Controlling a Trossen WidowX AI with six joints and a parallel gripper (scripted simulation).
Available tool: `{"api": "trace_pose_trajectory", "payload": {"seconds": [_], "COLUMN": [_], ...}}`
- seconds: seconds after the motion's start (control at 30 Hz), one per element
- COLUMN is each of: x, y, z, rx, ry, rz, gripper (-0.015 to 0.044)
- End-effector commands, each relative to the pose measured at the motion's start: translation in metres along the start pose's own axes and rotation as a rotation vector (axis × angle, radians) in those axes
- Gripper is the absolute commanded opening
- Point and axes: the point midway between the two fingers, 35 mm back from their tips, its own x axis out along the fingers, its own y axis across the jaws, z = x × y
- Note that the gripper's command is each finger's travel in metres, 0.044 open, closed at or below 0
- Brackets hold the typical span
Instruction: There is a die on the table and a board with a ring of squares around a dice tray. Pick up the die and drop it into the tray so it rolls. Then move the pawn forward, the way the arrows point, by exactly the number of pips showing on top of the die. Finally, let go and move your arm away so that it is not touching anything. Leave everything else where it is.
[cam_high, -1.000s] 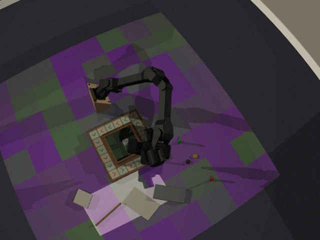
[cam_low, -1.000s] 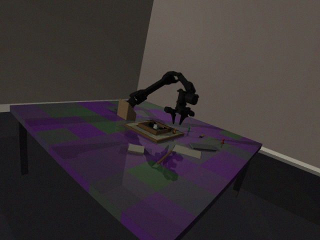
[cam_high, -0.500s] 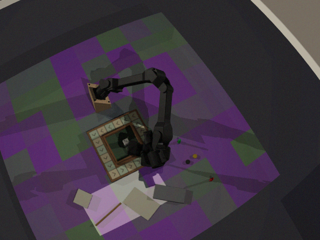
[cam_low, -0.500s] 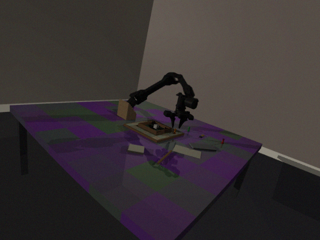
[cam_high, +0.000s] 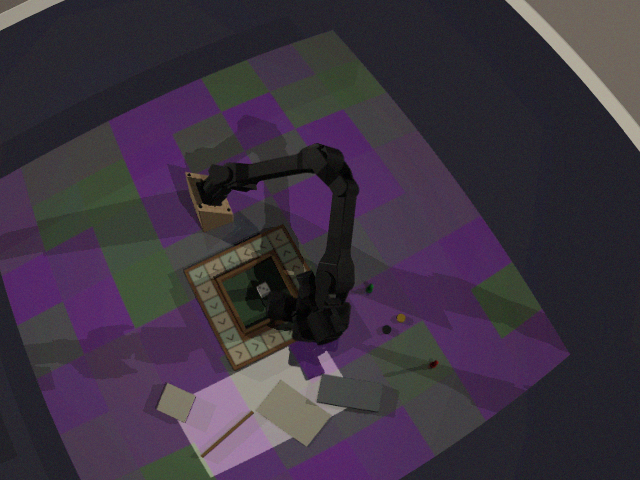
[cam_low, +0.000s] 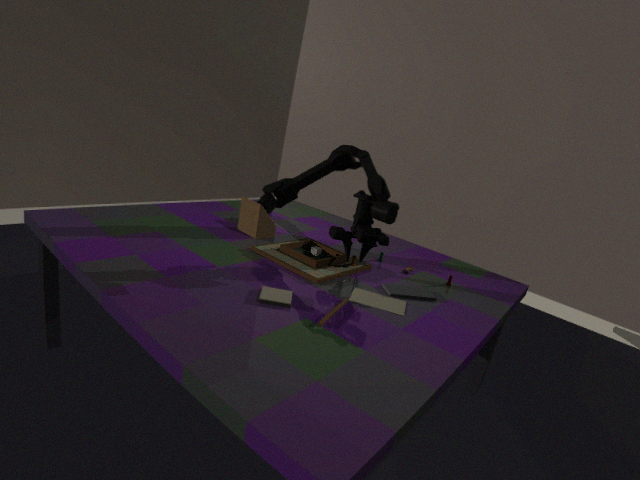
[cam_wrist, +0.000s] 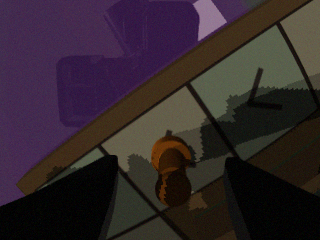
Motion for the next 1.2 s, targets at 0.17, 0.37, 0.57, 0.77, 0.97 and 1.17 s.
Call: {"api": "trace_pose_trajectory", "payload": {"seconds": [0.17,0.37,0.57,0.77,0.97,1.17], "x": [0.005,0.005,0.002,-0.031,-0.066,-0.101], "y": [0.0,0.0,0.0,0.001,0.0,-0.001], "z": [-0.001,-0.001,0.0,0.005,0.006,0.002], "rx": [0.004,0.004,0.004,0.004,0.005,0.005], "ry": [0.002,0.002,0.001,-0.002,-0.003,-0.002], "rz": [0.003,0.003,0.003,-0.002,-0.005,-0.005], "gripper": [0.0069,0.0009,0.0,0.0,0.0,0.0]}}
